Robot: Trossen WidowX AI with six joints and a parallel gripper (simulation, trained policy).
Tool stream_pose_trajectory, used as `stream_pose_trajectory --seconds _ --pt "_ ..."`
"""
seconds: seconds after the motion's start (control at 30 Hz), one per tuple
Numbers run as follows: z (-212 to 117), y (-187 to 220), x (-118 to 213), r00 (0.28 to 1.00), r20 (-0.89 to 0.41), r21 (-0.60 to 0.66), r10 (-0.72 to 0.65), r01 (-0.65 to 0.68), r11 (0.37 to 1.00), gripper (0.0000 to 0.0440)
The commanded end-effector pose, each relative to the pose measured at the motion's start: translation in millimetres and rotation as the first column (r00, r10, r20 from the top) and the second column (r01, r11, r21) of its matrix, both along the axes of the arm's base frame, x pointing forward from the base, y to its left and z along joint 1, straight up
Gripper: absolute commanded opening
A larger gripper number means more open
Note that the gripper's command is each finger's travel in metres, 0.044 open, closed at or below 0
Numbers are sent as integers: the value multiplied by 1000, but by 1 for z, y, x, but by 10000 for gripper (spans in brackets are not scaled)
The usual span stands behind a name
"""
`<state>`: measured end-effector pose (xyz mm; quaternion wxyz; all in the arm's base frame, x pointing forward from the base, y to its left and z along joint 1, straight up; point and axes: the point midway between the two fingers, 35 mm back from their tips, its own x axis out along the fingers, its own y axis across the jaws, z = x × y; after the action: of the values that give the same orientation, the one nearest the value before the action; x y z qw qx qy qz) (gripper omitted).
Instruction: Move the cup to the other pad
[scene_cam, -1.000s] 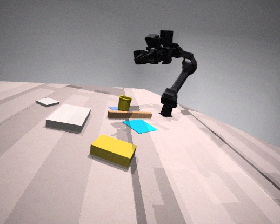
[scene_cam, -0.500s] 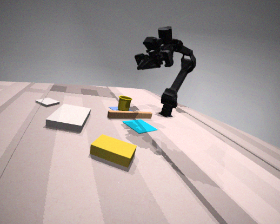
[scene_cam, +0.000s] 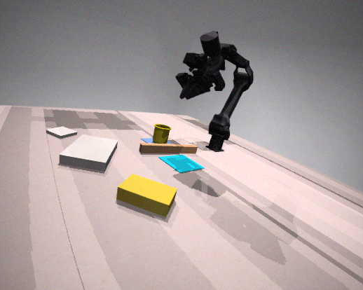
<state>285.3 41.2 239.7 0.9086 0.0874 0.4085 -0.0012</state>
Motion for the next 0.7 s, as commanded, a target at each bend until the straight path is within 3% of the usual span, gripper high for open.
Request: stream_pose_trajectory --seconds 0.0,0.67 --pt "-5 -2 -4 998 -66 -17 -4 3 1000 123" --pt "-25 -22 -25 931 -364 -107 -3 -38 994 118"
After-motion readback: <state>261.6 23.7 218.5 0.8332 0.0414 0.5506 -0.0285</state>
